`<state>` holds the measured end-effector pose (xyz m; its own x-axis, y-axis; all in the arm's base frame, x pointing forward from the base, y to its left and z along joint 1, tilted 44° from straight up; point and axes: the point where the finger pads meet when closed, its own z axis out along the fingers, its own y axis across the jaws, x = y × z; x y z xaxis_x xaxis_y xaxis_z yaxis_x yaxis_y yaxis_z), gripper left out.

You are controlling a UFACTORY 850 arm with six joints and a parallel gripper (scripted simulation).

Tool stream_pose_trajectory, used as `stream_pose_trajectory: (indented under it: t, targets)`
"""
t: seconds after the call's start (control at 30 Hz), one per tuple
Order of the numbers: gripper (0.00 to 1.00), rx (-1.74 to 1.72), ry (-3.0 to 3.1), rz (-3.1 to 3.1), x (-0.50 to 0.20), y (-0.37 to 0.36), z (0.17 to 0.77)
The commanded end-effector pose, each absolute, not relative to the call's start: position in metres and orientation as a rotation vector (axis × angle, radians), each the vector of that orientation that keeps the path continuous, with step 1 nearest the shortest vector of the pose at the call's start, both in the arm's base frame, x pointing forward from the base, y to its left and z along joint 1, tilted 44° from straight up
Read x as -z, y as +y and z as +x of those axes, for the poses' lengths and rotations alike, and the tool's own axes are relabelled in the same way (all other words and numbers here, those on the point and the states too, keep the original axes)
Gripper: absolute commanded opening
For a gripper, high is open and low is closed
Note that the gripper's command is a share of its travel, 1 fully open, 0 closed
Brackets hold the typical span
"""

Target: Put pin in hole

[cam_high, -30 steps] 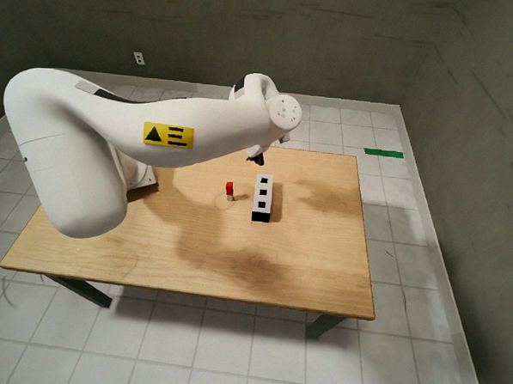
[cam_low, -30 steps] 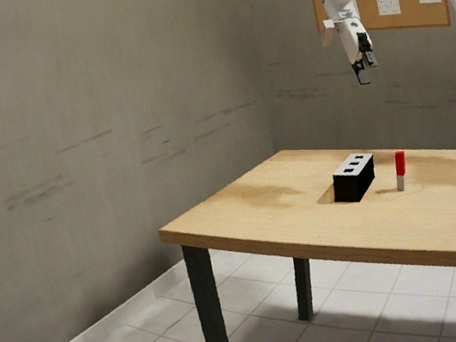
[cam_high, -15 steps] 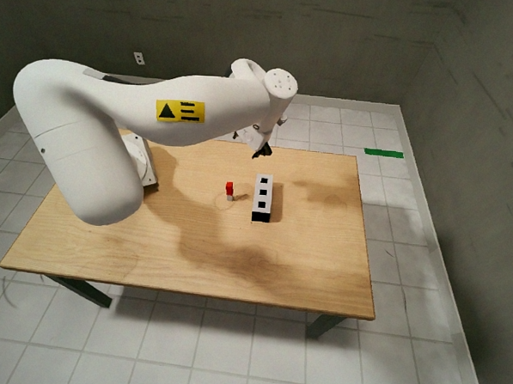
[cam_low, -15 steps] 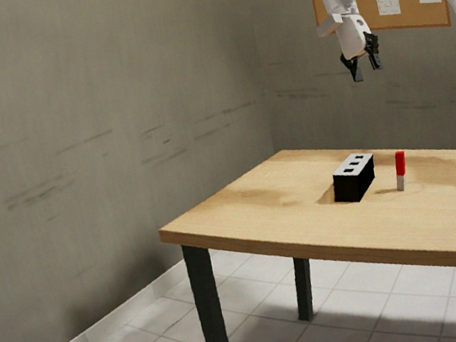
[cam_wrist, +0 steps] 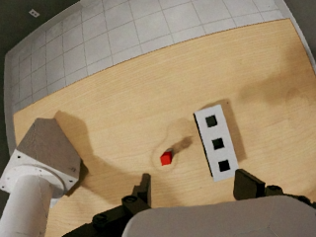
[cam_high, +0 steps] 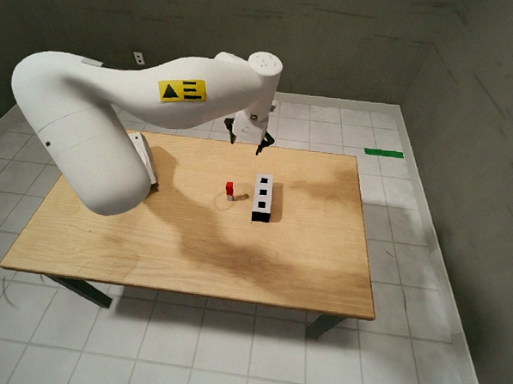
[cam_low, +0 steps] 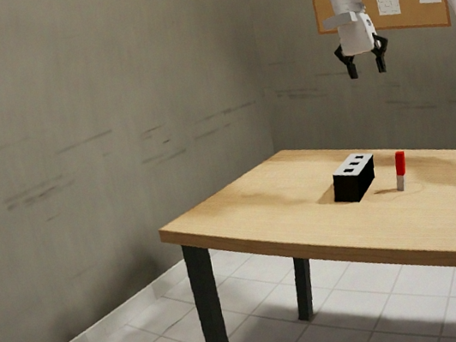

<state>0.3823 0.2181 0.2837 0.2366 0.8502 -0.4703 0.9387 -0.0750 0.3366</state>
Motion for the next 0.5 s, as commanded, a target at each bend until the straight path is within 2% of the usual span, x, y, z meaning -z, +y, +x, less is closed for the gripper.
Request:
stream_pose_trajectory:
  t: [0.0, 0.47]
  targets:
    - [1.00, 0.222, 1.784, 1.626, -0.2835, 0.2174, 0.3818]
    - [1.00, 0.223, 1.780, 1.636, -0.2837, 0.2177, 0.3820]
